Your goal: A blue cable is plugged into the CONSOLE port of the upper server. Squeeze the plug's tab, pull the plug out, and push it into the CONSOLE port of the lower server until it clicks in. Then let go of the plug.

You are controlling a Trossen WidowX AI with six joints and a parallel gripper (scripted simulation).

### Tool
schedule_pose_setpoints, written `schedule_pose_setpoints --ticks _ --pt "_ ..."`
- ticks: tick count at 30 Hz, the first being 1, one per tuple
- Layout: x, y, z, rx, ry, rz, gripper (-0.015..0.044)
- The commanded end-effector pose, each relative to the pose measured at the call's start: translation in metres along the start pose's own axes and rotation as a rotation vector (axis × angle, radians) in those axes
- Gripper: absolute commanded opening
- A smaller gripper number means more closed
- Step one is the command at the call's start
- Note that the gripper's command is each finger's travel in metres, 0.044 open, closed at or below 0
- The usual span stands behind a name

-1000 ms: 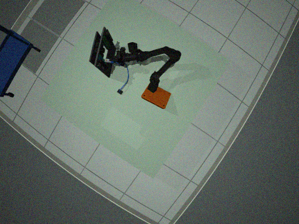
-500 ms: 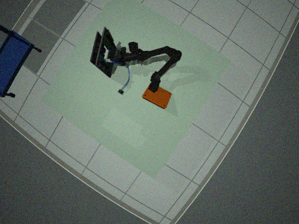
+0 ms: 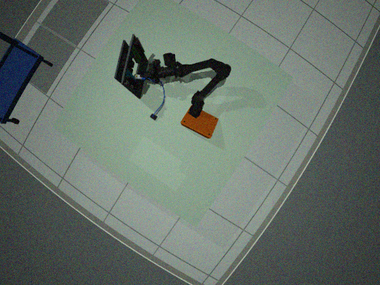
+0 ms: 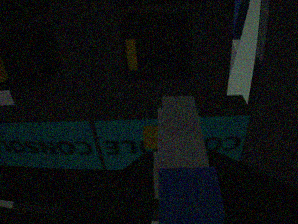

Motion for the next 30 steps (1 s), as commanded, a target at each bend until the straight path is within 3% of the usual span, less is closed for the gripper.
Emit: schedule_pose_setpoints --ticks 1,30 --pt "-0.0002 -0.0089 0.0038 -0.012 -0.004 -0.031 0.0" --pt "-0.001 -0.0123 0.0046 -0.007 -0.001 -0.024 0.0"
Point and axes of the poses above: the point midway between the two fingers, 35 mm back from their tips, its own x axis out along the fingers, its own z axis across the jaws, y = z × x, the point moved 7 cm from there along -x, back along the fingers, and after that the axes turned 4 degrees about x, right-handed, at the moved point
